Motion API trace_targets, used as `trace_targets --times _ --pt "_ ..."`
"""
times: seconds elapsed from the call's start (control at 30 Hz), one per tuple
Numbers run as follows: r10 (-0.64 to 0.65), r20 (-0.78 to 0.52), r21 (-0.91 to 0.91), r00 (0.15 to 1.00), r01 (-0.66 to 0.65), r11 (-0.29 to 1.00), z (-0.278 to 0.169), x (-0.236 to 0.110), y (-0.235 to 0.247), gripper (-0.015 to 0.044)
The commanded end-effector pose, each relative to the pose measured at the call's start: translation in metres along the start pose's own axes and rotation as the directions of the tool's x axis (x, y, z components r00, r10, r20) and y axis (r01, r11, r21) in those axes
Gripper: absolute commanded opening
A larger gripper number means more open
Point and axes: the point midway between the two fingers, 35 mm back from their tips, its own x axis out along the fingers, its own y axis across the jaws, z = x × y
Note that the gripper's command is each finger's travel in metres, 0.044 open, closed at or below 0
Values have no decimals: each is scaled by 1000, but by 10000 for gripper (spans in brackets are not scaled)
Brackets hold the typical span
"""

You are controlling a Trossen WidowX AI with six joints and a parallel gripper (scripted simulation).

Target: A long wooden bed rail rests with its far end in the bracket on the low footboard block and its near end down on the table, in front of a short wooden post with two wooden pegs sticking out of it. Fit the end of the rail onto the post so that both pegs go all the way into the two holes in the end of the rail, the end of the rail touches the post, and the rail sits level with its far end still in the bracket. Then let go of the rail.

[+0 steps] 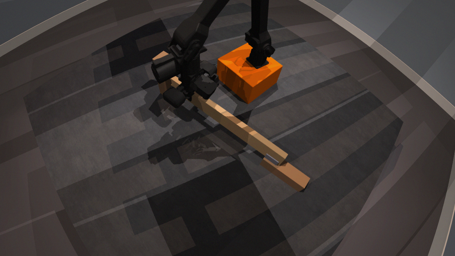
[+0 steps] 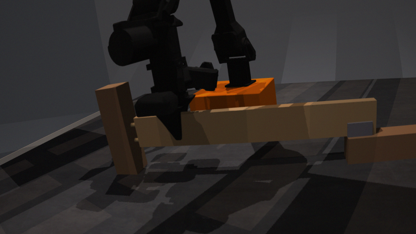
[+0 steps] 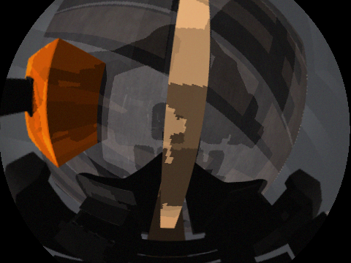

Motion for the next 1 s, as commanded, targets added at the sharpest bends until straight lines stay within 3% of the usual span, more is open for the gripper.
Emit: trace_targets --times 0.0,0.97 --pt "-3 2 2 1000 3 1000 -1 0 0 0" --pt "-3 1 2 1000 3 1000 -6 2 -1 0"
